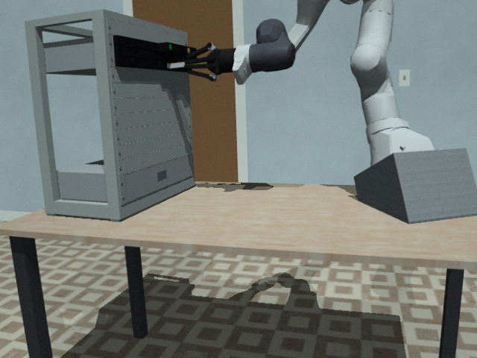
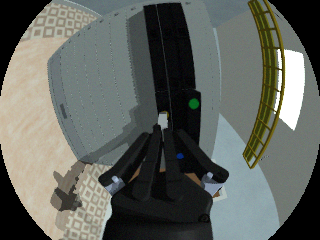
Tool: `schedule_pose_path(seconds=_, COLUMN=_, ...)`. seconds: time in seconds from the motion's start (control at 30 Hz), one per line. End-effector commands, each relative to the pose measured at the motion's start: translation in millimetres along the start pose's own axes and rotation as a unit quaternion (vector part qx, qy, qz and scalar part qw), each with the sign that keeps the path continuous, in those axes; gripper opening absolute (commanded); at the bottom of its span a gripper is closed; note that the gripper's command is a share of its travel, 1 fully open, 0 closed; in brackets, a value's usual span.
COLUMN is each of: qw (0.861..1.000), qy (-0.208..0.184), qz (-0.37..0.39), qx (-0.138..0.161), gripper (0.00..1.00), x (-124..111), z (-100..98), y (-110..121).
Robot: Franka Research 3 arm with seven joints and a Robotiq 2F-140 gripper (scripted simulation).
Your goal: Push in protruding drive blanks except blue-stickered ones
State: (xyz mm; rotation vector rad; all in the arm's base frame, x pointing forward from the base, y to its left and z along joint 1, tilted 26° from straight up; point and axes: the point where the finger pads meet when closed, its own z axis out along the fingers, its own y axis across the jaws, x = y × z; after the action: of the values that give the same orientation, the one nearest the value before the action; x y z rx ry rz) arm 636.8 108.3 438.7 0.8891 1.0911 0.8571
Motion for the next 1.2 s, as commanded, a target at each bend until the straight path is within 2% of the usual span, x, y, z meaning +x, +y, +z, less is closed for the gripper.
schedule_pose_path(seconds=0.0, qw=1.000, qy=-0.003, qz=-0.002, qx=-0.012, gripper=0.00, x=-2.3, z=5.6, y=12.7)
schedule_pose_path(seconds=1.17, qw=1.000, qy=-0.003, qz=-0.002, qx=-0.012, gripper=0.00, x=-2.7, z=10.6, y=17.0)
